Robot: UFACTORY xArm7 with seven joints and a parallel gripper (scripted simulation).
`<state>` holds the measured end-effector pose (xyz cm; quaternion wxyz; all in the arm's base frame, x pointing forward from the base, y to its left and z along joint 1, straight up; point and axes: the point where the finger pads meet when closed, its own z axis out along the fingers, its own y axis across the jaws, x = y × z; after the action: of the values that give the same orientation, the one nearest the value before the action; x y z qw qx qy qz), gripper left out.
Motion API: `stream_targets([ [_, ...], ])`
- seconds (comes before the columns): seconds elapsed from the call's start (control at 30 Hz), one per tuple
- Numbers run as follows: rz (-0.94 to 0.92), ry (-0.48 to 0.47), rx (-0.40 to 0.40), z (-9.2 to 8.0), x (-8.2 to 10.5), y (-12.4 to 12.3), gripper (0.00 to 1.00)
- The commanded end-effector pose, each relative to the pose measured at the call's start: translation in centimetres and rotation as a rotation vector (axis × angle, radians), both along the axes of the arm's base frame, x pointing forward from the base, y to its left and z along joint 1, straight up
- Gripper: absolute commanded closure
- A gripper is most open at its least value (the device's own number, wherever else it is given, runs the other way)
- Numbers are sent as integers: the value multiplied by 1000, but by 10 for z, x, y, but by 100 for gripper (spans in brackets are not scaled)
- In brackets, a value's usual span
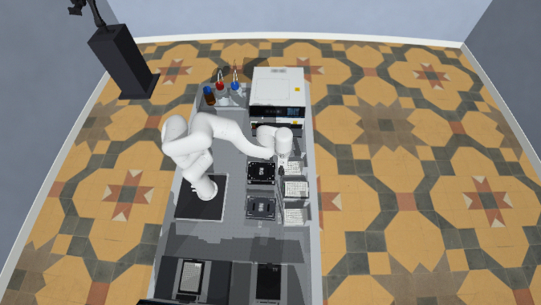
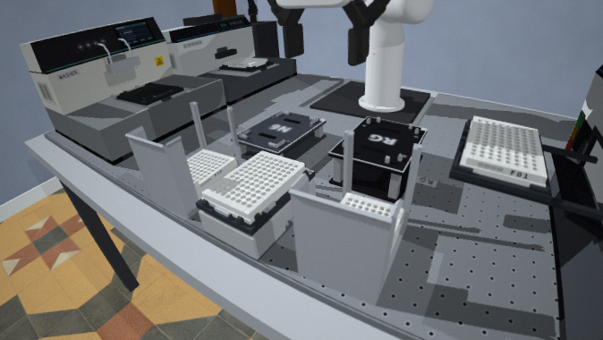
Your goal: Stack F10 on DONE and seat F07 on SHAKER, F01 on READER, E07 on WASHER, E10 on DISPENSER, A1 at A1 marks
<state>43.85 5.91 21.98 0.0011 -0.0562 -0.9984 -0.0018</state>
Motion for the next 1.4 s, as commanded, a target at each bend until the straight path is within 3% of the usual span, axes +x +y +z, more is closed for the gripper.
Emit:
stream_targets([
  [0.0,51,-2,-1,1,11,12,0],
  [1.13,160,-2,0,1,74,85,0],
  [1.37,160,-2,0,1,74,85,0],
])
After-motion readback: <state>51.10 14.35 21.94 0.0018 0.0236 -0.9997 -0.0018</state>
